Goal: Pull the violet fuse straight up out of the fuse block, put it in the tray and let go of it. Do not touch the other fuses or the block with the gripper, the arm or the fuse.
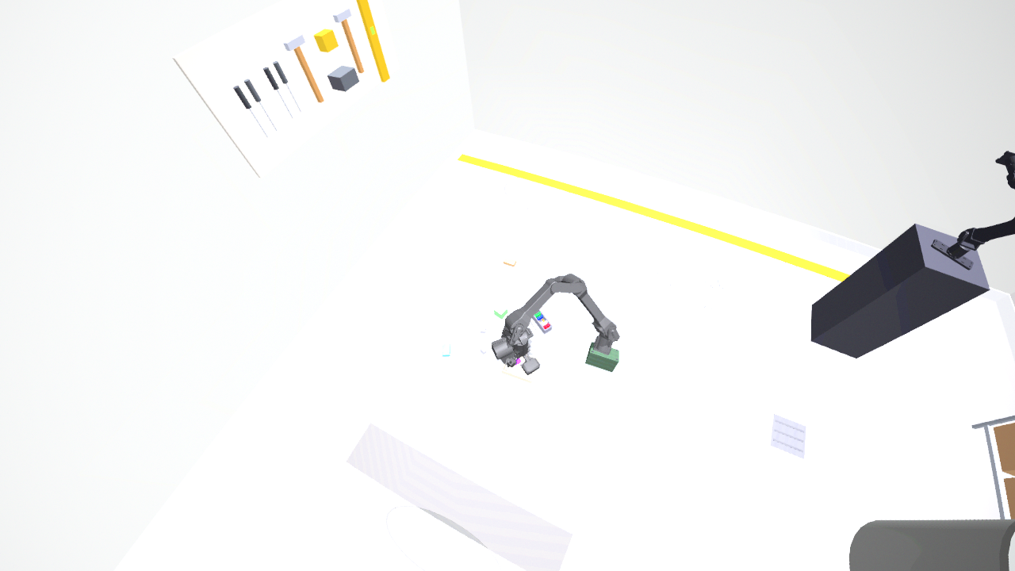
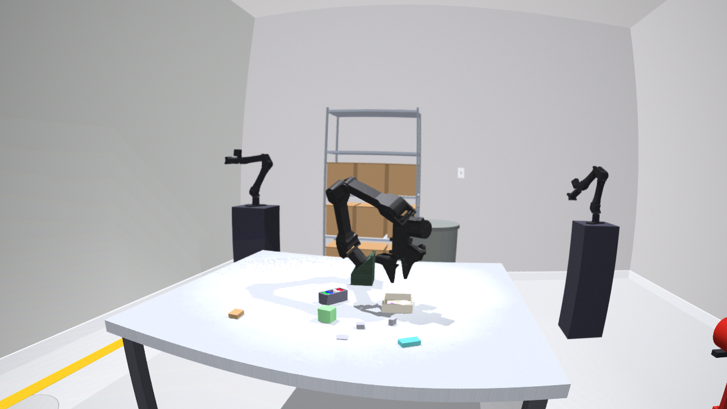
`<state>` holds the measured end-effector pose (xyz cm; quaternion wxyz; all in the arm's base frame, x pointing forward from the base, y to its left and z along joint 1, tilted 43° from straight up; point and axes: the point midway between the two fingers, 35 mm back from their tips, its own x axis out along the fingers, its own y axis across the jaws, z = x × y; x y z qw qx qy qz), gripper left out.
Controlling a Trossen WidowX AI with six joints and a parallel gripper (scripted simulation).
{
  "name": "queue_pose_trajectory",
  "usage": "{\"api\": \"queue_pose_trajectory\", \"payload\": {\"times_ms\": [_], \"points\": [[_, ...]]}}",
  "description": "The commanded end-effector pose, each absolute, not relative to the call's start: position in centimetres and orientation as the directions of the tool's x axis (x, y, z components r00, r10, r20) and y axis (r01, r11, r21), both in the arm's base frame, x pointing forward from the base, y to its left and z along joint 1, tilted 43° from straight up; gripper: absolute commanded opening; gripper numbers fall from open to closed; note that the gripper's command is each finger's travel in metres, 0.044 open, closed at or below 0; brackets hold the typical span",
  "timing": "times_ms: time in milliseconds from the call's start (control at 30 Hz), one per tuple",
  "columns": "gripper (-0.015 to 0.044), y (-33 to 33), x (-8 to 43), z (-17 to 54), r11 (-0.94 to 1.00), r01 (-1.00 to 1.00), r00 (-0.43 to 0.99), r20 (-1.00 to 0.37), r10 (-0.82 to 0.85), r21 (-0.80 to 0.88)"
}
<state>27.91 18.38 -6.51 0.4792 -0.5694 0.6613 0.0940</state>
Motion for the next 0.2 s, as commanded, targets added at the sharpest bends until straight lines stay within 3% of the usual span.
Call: {"api": "queue_pose_trajectory", "payload": {"times_ms": [0, 167], "points": [[0.033, 18.38, 27.91, -6.52, 0.334, -0.843, 0.108, -0.741, -0.663, -0.421], [0.033, 18.38, 27.91, -6.52, 0.334, -0.843, 0.108, -0.741, -0.663, -0.421]]}}
